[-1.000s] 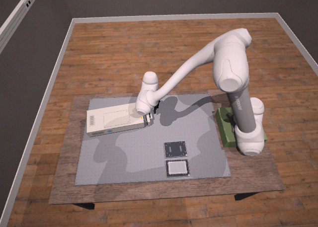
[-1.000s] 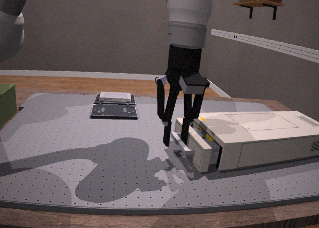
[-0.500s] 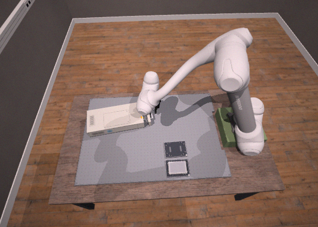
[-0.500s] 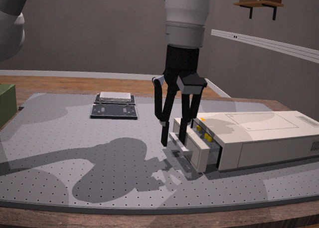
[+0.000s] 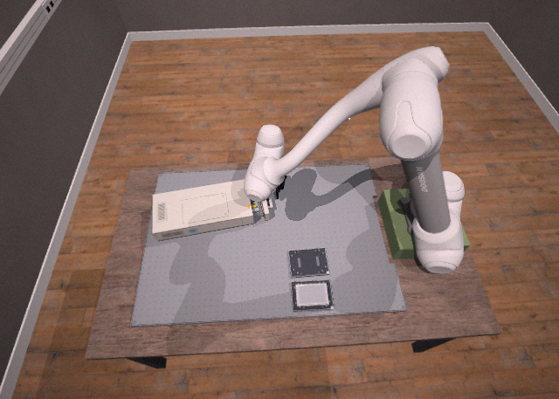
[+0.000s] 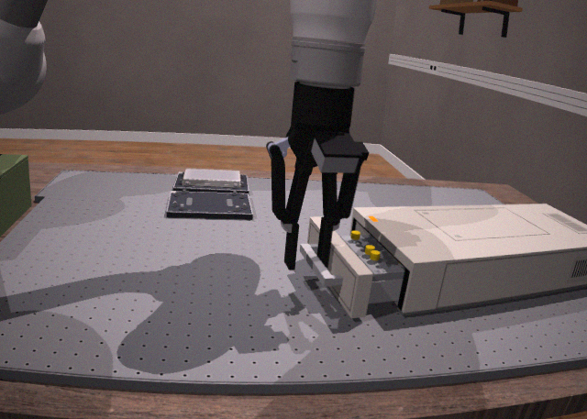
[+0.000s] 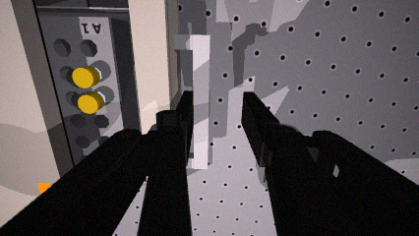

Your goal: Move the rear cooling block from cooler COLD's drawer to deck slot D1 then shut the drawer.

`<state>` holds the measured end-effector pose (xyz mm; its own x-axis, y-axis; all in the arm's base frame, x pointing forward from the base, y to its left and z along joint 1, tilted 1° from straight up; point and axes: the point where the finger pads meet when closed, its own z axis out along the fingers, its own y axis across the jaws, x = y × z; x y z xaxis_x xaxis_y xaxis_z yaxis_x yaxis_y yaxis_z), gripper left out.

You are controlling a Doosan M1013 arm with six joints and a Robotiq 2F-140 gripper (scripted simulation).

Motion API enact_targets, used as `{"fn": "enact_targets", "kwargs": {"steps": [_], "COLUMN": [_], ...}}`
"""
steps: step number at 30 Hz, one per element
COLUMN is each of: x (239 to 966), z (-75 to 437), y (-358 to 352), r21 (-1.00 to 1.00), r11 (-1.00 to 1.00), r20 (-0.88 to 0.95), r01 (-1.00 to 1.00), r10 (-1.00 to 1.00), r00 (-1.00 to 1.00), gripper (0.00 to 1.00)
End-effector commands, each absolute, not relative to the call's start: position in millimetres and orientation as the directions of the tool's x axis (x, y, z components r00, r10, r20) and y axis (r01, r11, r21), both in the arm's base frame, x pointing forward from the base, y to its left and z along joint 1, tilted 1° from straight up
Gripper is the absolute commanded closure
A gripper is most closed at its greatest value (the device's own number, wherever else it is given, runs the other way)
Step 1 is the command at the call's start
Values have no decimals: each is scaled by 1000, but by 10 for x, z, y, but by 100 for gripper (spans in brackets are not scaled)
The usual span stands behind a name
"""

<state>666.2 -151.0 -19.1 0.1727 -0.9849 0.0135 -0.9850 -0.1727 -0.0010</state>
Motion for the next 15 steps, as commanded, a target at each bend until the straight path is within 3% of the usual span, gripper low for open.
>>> {"fn": "enact_targets", "kwargs": {"steps": [1, 15], "x": [6623, 6481], "z": [-183, -184], "y": [-1519, -1543], "r21": [-2, -2], "r11": [-173, -173], "r20": [14, 14], "r01": [-985, -985], "r10": [-985, -985], "r00": [173, 173], "gripper": [66, 66]}}
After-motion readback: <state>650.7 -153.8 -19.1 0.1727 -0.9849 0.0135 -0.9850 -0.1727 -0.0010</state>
